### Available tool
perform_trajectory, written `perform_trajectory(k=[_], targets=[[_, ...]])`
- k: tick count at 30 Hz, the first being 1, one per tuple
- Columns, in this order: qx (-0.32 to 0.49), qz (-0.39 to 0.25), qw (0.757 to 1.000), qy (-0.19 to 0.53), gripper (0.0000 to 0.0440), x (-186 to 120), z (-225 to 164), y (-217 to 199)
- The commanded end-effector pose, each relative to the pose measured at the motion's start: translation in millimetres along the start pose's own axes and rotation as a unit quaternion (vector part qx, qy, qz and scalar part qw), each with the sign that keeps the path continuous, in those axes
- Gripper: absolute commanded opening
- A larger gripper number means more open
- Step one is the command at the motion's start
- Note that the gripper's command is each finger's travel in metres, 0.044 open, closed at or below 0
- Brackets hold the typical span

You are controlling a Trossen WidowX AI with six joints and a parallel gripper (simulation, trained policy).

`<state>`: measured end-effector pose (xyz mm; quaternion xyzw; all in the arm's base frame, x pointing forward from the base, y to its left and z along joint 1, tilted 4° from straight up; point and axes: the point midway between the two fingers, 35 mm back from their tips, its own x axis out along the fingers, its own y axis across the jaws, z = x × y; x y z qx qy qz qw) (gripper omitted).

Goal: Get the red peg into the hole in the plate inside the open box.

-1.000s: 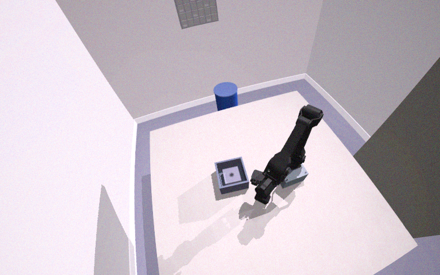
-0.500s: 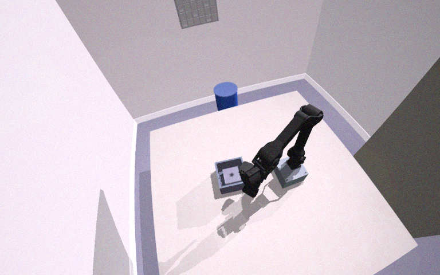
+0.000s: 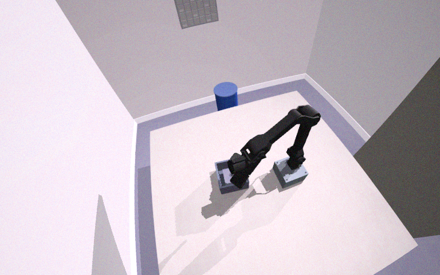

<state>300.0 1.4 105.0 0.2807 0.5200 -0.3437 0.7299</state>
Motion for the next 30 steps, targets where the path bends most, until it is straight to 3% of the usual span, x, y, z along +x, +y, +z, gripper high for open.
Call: perform_trajectory(k=[1, 14, 25, 30], targets=[[0.013, 0.004, 1.0, -0.002, 0.0, 4.5, 14.1, 0.4], [0.055, 0.004, 0.998, 0.001, 0.0004, 31.1, 54.1, -5.6], [0.067, -0.005, 0.997, 0.024, 0.0005, 64.2, 63.8, -8.4], [0.059, -0.015, 0.998, 0.034, 0.0098, 80.8, 62.8, -11.3]])
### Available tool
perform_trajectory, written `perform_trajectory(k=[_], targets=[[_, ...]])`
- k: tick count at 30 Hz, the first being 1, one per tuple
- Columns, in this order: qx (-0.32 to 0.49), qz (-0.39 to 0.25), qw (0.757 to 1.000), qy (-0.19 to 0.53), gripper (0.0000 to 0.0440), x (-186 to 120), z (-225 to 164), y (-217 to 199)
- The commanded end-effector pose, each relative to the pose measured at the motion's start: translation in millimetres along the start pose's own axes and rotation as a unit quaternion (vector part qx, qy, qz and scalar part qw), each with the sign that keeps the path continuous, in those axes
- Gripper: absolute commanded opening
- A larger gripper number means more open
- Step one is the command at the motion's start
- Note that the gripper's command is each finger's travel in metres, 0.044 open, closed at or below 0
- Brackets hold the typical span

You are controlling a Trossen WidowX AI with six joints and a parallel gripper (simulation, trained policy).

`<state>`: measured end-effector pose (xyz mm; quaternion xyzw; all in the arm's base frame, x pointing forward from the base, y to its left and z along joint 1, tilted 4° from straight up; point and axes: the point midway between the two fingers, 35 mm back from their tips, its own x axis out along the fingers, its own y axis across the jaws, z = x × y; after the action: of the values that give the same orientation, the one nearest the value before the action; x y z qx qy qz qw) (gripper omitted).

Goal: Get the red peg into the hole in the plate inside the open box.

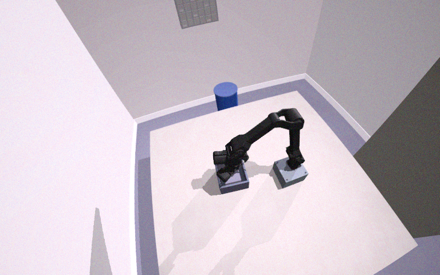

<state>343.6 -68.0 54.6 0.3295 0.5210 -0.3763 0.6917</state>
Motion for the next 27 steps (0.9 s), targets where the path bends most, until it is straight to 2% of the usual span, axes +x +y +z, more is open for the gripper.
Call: perform_trajectory(k=[1, 4, 9, 19, 27], targets=[[-0.007, -0.006, 1.0, 0.007, 0.012, 10.7, 1.0, -1.3], [-0.017, -0.015, 1.0, 0.014, 0.015, 16.8, 1.6, -1.6], [-0.026, -0.013, 1.0, 0.007, 0.0272, 20.4, 14.8, 7.3], [-0.043, -0.011, 0.999, -0.012, 0.044, 22.1, 44.5, 20.8], [-0.033, -0.002, 0.998, -0.045, 0.044, 18.9, 73.4, 25.3]])
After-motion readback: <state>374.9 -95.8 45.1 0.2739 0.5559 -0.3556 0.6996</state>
